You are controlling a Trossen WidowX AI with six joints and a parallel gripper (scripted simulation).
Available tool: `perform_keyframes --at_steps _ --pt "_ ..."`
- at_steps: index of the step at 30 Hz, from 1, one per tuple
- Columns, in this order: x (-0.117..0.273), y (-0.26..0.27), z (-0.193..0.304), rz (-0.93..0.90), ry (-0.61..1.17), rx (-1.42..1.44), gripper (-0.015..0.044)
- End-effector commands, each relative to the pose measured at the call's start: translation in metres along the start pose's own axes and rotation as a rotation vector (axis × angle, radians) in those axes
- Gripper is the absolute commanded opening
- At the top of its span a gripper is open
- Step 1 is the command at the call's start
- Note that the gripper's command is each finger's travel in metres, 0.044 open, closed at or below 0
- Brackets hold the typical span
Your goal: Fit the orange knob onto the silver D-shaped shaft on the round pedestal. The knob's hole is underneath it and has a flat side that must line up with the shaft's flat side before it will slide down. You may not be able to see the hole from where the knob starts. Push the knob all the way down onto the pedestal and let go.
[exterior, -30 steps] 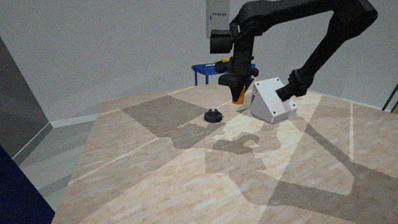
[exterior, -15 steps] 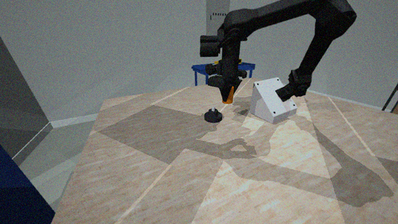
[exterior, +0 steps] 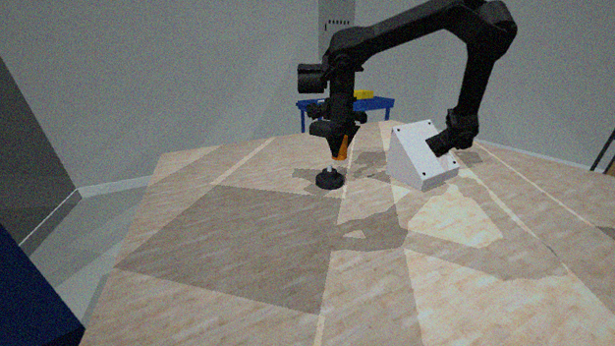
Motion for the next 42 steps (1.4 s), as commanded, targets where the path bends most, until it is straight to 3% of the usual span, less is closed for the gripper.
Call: perform_keyframes --at_steps 1,25,42 --pt "-0.003 -0.006 -0.015 -0.002 -0.006 0.002 0.0" --pt "-0.041 -0.02 -0.042 -0.004 -0.002 -0.001 0.0" --pt "-0.041 -0.019 -0.043 -0.004 -0.002 0.006 0.0"
Point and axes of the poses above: the point midway between the two fingers, 35 mm back from their tips, its own x axis back along the fingers, its own y axis across the jaws, z = x × y, the point moved 10 cm from there along x, back along the fingers, and after that the axes turned 1 degree about x, right-handed, at the moved point
